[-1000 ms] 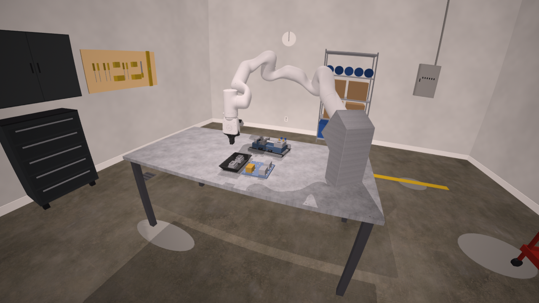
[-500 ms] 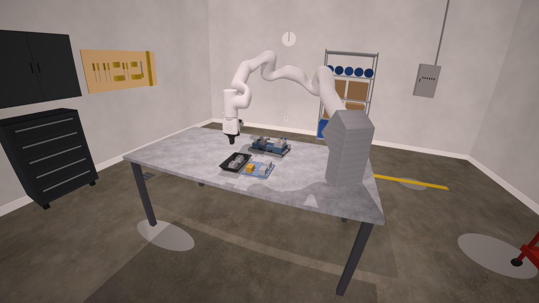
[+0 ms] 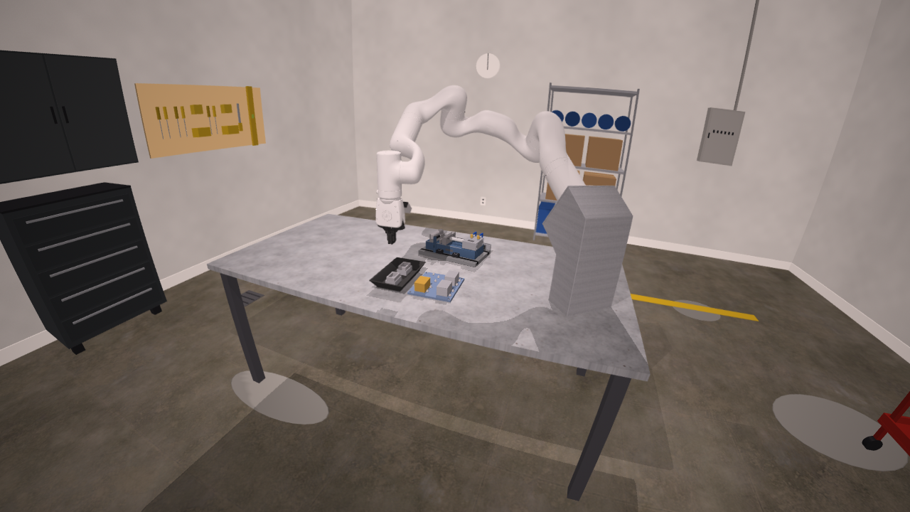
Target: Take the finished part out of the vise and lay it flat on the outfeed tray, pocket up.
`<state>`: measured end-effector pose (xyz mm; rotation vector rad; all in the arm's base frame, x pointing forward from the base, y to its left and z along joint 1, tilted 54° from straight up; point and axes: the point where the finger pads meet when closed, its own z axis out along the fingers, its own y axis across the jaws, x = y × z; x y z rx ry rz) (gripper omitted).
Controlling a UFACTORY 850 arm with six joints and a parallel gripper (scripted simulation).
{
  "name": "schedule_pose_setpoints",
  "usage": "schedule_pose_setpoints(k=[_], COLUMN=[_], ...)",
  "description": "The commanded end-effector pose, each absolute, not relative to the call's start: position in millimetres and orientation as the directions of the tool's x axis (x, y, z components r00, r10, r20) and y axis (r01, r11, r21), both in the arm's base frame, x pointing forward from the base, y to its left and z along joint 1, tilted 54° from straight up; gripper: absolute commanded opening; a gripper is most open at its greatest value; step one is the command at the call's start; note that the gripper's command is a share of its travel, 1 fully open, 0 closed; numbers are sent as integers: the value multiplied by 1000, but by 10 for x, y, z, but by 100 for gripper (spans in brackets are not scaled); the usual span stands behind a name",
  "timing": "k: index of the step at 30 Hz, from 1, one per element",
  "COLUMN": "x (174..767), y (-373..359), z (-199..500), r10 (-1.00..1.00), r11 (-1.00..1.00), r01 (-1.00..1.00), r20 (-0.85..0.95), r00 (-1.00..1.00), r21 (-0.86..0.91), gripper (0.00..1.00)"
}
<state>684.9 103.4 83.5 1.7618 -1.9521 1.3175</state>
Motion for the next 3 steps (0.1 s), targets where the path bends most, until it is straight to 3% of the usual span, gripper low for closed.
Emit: schedule_pose_setpoints(k=[1,3], x=[6852,6852], y=[1042,1042], z=[841,841], r10=[-699,-699], r11=[-108,-108], r01=[-876,-876], r20=[663,663], r00=[-270,-270], r21=[-470,-470], gripper=[0,0])
